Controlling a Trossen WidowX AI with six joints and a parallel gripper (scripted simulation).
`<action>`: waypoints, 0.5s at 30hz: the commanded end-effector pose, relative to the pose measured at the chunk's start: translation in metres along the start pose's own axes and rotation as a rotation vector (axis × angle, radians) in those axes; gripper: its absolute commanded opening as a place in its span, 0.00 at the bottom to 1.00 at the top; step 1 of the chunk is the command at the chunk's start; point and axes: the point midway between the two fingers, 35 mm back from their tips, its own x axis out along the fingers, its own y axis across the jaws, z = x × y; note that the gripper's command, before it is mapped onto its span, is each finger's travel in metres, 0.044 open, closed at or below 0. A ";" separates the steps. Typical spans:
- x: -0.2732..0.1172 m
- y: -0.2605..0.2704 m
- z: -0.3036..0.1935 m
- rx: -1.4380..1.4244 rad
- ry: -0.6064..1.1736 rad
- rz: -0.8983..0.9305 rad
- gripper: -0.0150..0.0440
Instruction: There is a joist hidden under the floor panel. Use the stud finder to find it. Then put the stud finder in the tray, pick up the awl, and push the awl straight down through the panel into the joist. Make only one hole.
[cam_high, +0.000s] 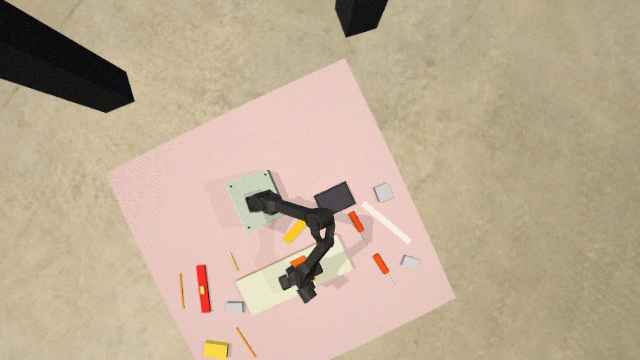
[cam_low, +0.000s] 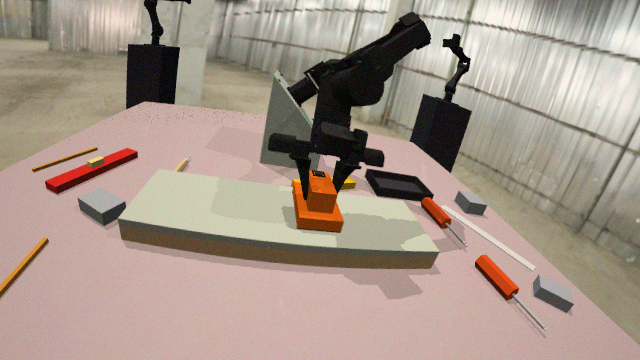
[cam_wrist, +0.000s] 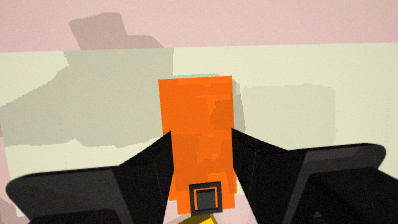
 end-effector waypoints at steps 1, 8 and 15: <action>0.000 0.013 -0.001 0.006 0.002 -0.001 0.25; 0.000 0.033 -0.001 0.006 0.002 0.000 0.25; 0.000 0.053 -0.001 0.006 0.002 0.001 0.25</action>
